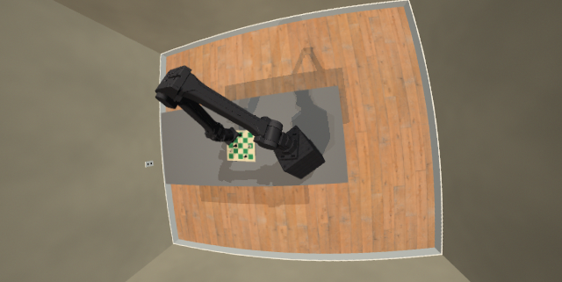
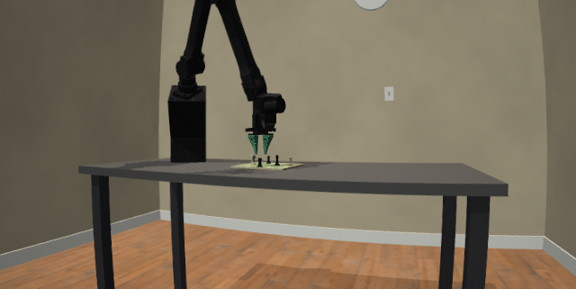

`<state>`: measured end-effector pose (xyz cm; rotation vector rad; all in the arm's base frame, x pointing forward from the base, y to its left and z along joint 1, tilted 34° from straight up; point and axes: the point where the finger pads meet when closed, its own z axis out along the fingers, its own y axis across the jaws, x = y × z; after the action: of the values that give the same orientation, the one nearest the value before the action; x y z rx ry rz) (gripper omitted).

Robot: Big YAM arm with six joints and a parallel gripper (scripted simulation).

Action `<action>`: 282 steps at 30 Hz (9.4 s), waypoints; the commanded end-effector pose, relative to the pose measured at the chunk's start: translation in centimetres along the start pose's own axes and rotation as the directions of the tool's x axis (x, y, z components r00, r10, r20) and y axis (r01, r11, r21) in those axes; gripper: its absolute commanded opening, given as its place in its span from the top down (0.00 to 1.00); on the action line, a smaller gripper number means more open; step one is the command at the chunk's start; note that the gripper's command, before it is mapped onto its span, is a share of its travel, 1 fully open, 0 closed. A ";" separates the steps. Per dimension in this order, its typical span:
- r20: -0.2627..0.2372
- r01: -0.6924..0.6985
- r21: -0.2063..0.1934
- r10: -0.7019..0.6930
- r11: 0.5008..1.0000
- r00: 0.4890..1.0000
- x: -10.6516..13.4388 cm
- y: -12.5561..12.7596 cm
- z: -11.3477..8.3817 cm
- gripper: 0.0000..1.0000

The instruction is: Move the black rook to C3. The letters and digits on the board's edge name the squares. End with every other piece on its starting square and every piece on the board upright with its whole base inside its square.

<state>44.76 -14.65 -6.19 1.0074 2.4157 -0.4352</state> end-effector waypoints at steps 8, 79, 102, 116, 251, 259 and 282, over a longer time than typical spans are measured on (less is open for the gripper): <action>0.003 -0.012 0.006 0.012 1.000 1.000 0.1 -0.9 0.8 0.64; 0.003 -0.012 0.006 0.012 1.000 1.000 0.1 -0.9 0.8 0.64; 0.008 -0.010 0.003 0.010 1.000 1.000 -0.2 -0.8 3.5 0.64; 0.005 -0.013 0.005 0.013 1.000 1.000 0.0 -0.9 4.0 0.64; -0.004 0.050 0.002 -0.050 0.999 0.999 0.7 0.4 -6.6 1.00; 0.016 0.501 0.005 -0.501 0.865 0.865 4.9 5.9 -6.9 1.00; 0.014 0.663 0.002 -0.663 0.749 0.748 4.1 5.4 -5.2 1.00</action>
<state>43.41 -5.26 -4.22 0.0678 2.7184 -0.6665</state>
